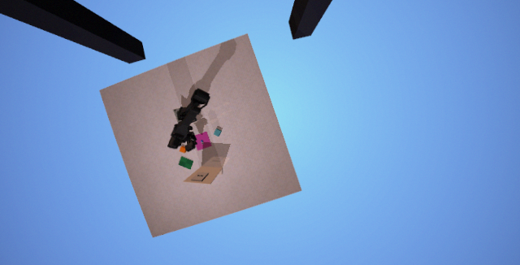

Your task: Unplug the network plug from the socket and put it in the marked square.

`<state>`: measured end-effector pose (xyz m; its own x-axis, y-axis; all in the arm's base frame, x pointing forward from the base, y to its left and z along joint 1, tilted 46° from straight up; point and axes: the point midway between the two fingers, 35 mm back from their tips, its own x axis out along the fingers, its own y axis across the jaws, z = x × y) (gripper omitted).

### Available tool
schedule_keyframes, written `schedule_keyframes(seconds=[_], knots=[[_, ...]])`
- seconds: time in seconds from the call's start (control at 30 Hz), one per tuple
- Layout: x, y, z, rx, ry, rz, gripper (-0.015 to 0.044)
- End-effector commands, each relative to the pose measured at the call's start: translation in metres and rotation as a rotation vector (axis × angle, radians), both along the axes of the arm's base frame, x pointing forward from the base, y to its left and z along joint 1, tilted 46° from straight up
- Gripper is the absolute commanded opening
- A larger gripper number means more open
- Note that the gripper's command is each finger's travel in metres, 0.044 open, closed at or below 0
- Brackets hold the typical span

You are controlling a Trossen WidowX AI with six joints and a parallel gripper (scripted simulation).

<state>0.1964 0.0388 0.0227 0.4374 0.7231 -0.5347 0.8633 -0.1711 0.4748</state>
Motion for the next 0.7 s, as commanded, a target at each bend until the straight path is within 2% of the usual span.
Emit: schedule_keyframes(seconds=[0.0, 0.67], knots=[[0.002, -0.004, 0.004, -0.002, -0.008, 0.004, 0.0156], [0.002, -0.017, 0.018, 0.001, -0.008, 0.004, 0.0156]])
